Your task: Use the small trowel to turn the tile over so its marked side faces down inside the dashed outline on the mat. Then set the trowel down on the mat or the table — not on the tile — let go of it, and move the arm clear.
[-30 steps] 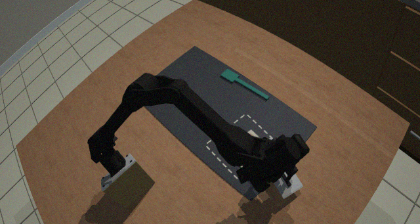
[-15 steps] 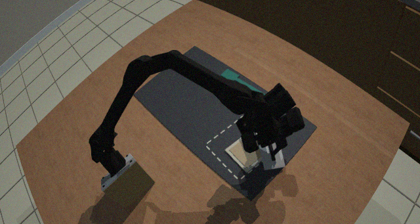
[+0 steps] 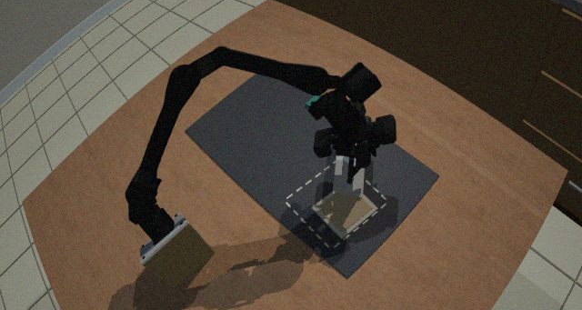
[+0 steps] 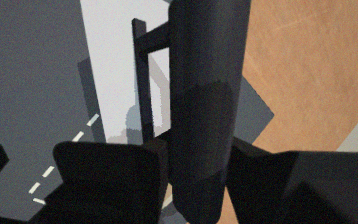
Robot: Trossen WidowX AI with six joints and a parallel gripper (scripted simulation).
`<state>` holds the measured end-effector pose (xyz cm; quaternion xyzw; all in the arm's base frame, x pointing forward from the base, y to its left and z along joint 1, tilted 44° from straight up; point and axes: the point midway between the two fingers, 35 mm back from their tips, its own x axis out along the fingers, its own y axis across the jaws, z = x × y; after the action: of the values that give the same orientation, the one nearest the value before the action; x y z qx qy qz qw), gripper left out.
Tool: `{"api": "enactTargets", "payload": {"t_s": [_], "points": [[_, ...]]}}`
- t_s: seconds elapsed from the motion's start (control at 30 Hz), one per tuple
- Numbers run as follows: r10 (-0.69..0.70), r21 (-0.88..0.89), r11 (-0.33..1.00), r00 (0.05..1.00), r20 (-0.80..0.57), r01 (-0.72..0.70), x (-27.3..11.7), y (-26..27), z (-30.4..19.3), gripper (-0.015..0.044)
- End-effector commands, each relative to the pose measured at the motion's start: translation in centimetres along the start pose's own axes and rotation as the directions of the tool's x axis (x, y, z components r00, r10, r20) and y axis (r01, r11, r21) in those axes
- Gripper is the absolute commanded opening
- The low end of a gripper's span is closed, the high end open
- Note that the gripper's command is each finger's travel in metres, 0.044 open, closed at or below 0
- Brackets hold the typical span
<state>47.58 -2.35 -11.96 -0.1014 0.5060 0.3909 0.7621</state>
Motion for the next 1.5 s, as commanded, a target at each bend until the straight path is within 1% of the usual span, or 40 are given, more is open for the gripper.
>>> {"api": "enactTargets", "payload": {"t_s": [0.0, 0.2, 0.33, 0.57, 0.7, 1.07, 1.47], "points": [[-0.009, 0.061, 0.998, 0.999, -0.05, 0.012, -0.8, 1.6, 2.6, 0.0], [-0.011, 0.149, 0.988, 0.991, -0.136, 0.031, -1.5, 5.1, 5.8, 0.0], [-0.032, 0.212, 0.975, 0.982, -0.188, 0.073, -1.8, 7.0, 7.3, 0.0], [-0.05, 0.266, 0.957, 0.969, -0.241, 0.115, -2.4, 9.6, 9.0, 0.0], [-0.061, 0.305, 0.94, 0.955, -0.29, 0.153, -3.3, 12.4, 10.7, 0.0], [-0.121, 0.381, 0.879, 0.906, -0.407, 0.288, -6.4, 20.6, 14.0, 0.0], [-0.217, 0.427, 0.788, 0.848, -0.484, 0.445, -11.0, 29.3, 15.7, 0.0]]}}
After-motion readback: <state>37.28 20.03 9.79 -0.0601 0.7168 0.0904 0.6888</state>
